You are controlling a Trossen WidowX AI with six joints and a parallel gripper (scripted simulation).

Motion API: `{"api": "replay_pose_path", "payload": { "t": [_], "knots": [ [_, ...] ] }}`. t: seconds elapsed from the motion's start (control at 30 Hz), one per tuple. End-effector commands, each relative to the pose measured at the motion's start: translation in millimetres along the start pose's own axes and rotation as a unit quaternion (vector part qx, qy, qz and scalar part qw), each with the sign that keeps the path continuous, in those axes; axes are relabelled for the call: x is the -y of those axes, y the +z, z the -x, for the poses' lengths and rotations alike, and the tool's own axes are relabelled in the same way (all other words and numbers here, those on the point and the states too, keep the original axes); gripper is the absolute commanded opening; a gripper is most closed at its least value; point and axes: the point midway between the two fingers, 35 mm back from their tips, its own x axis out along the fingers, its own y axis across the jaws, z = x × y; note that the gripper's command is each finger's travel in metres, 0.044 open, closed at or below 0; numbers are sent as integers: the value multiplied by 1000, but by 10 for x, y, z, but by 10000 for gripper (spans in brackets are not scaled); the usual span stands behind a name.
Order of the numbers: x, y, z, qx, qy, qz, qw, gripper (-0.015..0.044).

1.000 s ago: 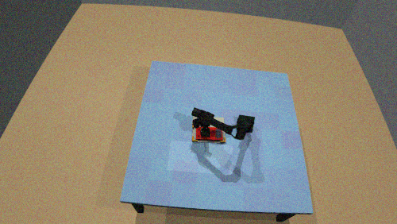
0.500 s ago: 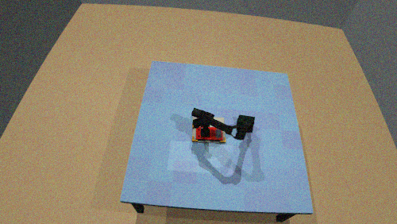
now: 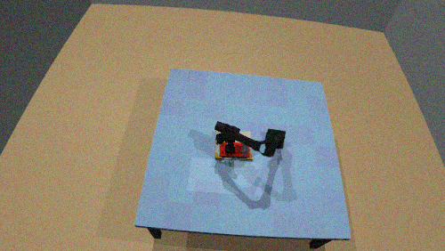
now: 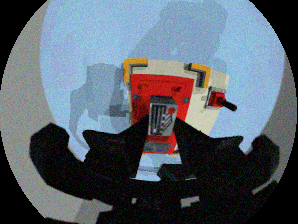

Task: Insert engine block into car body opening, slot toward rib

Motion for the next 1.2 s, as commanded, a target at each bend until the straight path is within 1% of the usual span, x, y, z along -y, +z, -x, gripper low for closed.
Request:
{"api": "replay_pose_path", "payload": {
  "t": [0.0,1.17],
  "knots": [
    [-5,0,-16,0,1,-1,1000,158],
    [-5,-2,-88,0,1,-1,1000,158]
  ]
}}
